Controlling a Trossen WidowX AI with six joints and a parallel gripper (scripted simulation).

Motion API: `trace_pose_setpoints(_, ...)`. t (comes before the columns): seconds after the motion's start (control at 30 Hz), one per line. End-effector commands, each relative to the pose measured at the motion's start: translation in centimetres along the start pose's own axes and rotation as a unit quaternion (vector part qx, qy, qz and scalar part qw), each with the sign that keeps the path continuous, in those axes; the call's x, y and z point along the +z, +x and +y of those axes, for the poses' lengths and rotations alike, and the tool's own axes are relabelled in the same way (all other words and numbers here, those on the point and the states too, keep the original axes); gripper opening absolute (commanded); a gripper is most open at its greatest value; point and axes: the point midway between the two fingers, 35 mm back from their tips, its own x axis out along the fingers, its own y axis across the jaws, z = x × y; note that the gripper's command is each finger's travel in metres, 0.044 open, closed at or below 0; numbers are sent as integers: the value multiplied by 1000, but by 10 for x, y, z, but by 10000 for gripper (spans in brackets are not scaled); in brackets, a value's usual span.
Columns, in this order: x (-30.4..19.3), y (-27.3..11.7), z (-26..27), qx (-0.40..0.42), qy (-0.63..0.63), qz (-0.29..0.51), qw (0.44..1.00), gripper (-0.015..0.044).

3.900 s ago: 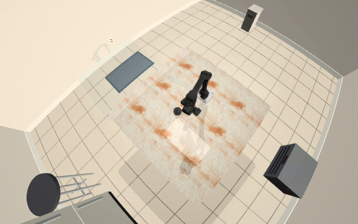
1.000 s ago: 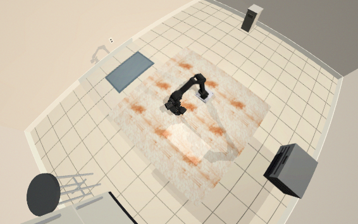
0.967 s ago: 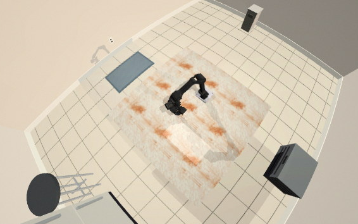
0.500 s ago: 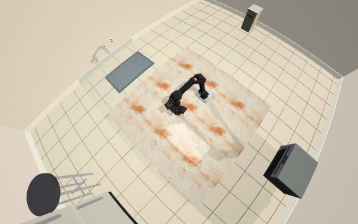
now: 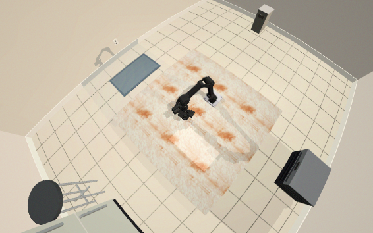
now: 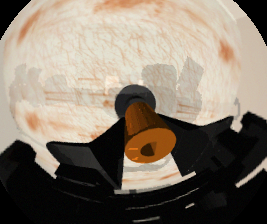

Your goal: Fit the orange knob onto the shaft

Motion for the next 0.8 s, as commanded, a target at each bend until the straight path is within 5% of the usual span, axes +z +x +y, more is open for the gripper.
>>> trace_pose_setpoints(0.0, -1, 0, 1, 1, -3, 0, 1000, 0)
trace_pose_setpoints(0.77, 2, -4, 0, 1, -7, 0, 1000, 0)
